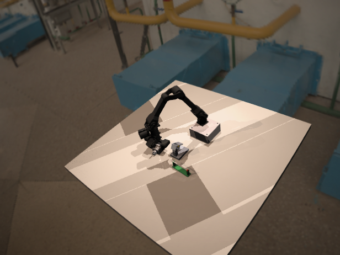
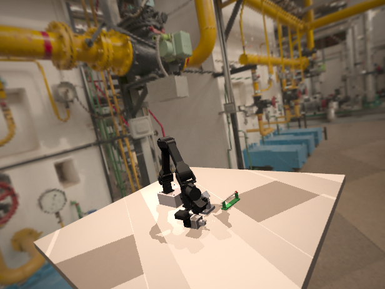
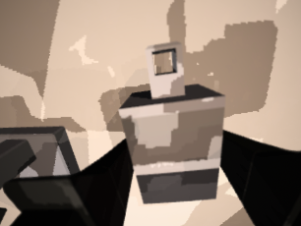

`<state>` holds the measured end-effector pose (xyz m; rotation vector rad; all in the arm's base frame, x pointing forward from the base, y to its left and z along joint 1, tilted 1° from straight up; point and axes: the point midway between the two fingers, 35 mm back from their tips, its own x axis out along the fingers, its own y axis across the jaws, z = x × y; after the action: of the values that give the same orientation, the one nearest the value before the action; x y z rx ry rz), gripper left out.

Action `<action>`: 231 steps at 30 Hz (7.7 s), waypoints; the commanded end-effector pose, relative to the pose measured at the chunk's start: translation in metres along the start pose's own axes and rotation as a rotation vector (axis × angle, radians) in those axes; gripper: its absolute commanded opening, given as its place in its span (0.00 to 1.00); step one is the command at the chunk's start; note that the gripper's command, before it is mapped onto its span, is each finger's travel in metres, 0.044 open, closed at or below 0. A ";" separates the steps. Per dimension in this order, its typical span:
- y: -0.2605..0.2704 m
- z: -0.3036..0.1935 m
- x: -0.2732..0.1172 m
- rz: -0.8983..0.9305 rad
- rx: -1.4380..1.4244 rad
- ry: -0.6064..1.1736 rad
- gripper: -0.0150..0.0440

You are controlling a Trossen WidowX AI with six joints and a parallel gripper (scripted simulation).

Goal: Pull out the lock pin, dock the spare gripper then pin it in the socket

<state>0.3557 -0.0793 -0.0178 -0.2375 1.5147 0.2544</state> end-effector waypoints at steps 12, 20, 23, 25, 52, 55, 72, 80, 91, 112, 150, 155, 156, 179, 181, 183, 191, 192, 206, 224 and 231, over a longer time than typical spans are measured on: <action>0.001 -0.001 -0.020 0.004 0.001 0.007 1.00; 0.001 -0.001 -0.040 0.005 0.002 0.009 1.00; 0.001 -0.001 -0.047 0.006 0.002 0.010 1.00; 0.001 -0.001 -0.052 0.006 0.003 0.011 1.00; 0.001 -0.001 -0.105 0.006 0.003 0.011 1.00; 0.001 -0.001 -0.106 0.006 0.003 0.011 1.00; 0.000 -0.002 -0.120 -0.005 -0.010 -0.520 1.00; -0.002 0.000 -0.087 -0.004 -0.009 -0.520 1.00; 0.000 -0.003 -0.046 -0.003 -0.006 -0.520 1.00; -0.001 -0.001 -0.011 -0.002 -0.006 -0.520 1.00; -0.001 -0.002 0.006 -0.002 -0.006 -0.520 0.42; -0.004 0.001 -0.014 -0.003 -0.006 -0.520 0.25; -0.004 0.002 -0.019 -0.003 -0.006 -0.521 0.25; -0.001 -0.003 -0.103 0.000 0.000 -0.512 0.25; -0.001 -0.003 -0.103 0.000 0.000 -0.512 0.25; -0.001 -0.003 -0.103 0.000 0.000 -0.512 0.25; 0.004 -0.003 -0.101 -0.006 -0.006 -0.486 0.25; 0.007 -0.003 -0.100 -0.009 -0.010 -0.475 0.25; 0.038 -0.008 -0.089 -0.073 -0.068 -0.303 0.25; 0.073 -0.031 -0.077 -0.187 -0.174 -0.061 0.25; 0.083 -0.041 -0.078 -0.245 -0.230 0.020 0.25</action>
<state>0.2933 -0.0160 0.0573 -0.5637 1.4365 0.2464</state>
